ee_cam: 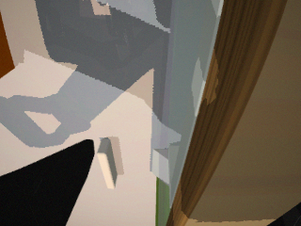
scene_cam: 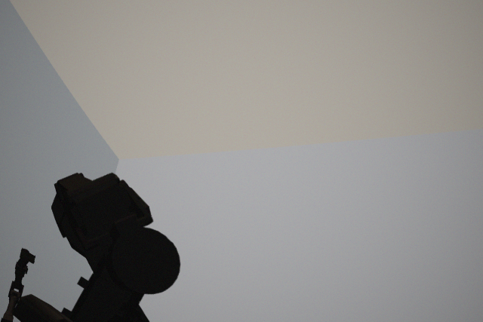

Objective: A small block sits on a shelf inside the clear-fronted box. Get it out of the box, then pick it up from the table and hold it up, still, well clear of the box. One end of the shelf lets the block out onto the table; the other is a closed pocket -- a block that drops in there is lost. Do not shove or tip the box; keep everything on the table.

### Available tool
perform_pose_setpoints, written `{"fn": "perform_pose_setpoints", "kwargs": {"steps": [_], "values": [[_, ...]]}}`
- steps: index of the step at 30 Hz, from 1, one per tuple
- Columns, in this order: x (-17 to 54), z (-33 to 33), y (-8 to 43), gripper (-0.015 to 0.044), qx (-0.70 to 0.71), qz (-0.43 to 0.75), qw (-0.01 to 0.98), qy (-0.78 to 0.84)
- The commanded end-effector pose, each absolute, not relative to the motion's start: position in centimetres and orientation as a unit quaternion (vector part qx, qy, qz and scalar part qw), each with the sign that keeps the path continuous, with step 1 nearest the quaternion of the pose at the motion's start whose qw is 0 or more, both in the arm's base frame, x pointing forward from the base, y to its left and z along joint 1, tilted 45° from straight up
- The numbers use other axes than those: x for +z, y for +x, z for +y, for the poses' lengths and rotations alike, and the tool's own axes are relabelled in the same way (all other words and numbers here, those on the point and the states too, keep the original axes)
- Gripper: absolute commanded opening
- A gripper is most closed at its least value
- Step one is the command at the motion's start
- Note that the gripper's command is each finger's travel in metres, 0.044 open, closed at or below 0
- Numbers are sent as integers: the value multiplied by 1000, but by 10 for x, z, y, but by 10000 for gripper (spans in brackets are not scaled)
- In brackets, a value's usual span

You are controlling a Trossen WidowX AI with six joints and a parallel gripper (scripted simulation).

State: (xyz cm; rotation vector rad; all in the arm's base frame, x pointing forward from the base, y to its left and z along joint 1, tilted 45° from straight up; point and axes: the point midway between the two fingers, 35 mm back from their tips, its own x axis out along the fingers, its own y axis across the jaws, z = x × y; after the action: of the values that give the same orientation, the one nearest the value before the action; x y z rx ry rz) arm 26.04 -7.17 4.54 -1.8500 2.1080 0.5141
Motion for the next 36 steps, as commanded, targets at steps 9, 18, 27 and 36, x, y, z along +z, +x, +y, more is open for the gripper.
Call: {"fn": "perform_pose_setpoints", "kwargs": {"steps": [9, 18, 27, 36], "values": [[59, -85, 260, 400, 177, 730, 142, -645], [69, -96, 260, 400, 177, 730, 142, -645], [80, -106, 259, 400, 177, 730, 142, -645], [90, -116, 259, 400, 176, 730, 141, -645]]}}
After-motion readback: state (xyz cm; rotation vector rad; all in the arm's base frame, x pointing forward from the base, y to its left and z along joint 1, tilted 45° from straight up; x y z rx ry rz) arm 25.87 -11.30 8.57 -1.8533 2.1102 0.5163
